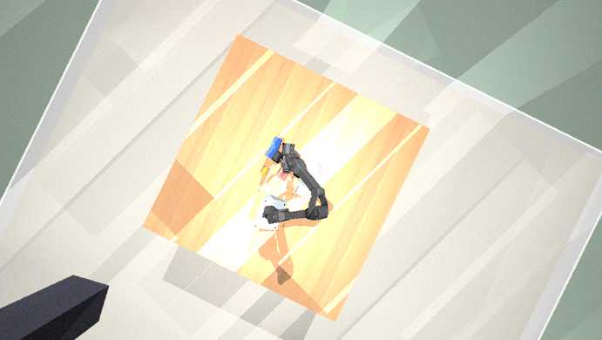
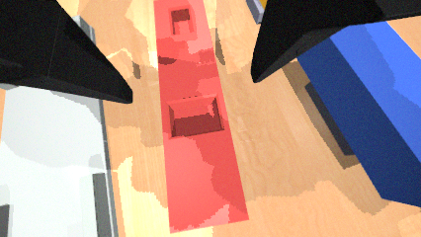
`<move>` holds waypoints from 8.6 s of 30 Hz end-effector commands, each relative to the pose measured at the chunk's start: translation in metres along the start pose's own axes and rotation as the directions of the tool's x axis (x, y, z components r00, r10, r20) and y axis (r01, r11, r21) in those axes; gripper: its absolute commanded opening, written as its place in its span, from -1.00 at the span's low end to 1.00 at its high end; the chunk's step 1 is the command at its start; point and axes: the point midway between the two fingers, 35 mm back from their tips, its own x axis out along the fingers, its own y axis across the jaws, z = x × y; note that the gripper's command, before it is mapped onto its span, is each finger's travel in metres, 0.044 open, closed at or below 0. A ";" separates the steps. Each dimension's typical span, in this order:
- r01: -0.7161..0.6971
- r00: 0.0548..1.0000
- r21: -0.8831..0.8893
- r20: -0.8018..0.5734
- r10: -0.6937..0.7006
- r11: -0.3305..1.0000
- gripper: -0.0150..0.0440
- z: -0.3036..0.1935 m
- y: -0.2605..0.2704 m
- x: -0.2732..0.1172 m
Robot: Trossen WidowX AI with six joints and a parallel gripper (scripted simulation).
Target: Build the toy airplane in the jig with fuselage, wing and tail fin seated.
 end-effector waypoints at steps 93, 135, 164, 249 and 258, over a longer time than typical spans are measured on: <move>-0.016 1.000 -0.039 -0.007 0.016 0.999 -0.49 0.006 -0.032 -0.084; 0.011 1.000 -0.123 -0.001 -0.012 0.992 -0.40 -0.003 -0.144 -0.033; 0.011 1.000 -0.122 -0.002 -0.011 0.992 0.18 -0.002 -0.144 -0.016; -0.022 1.000 -0.177 -0.007 0.021 0.984 1.00 0.044 0.064 -0.099; -0.003 1.000 -0.161 -0.001 0.003 0.987 1.00 0.030 0.130 -0.087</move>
